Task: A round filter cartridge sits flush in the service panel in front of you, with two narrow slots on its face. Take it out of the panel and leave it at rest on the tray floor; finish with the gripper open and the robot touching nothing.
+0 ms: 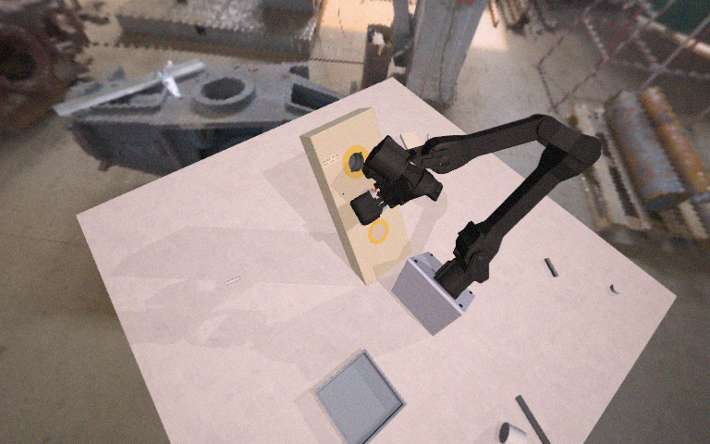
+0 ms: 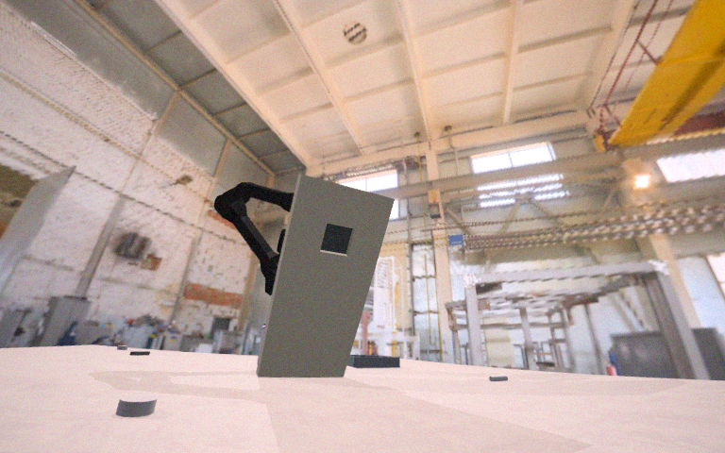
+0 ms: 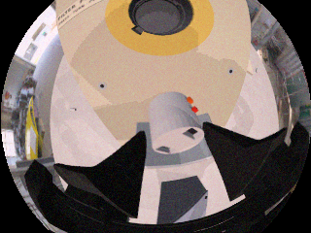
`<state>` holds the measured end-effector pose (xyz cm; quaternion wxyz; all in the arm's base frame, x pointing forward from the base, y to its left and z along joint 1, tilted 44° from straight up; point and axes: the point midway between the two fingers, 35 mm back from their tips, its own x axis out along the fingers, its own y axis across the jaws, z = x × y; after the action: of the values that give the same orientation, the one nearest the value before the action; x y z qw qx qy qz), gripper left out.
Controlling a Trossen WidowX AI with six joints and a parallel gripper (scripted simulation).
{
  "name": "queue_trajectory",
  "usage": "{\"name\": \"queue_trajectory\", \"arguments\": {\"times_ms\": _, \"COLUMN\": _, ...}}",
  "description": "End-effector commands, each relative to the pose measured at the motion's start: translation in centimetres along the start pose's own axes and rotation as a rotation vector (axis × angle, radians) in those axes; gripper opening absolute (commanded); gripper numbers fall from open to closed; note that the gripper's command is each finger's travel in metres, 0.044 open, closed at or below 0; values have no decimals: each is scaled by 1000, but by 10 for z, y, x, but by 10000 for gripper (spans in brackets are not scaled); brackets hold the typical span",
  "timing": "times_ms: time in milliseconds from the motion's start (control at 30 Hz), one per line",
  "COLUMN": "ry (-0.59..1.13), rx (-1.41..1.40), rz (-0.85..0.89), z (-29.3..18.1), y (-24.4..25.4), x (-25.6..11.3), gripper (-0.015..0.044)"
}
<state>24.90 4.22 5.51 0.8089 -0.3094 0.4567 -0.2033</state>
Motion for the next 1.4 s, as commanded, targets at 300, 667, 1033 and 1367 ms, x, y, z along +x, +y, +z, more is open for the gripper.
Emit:
{"name": "queue_trajectory", "arguments": {"times_ms": 300, "ry": 0, "rx": 5, "rz": 1, "z": 0, "y": 0, "x": -1, "gripper": 133}}
{"name": "queue_trajectory", "arguments": {"times_ms": 667, "ry": -2, "rx": 0, "rz": -3, "z": 23, "y": 0, "x": -11, "gripper": 0}}
{"name": "queue_trajectory", "arguments": {"times_ms": 1033, "ry": 4, "rx": -3, "rz": 10, "z": 28, "y": 5, "x": -58, "gripper": 0}}
{"name": "queue_trajectory", "arguments": {"times_ms": 1367, "ry": 1, "rx": -2, "rz": -1, "z": 29, "y": 2, "x": -102, "gripper": 0}}
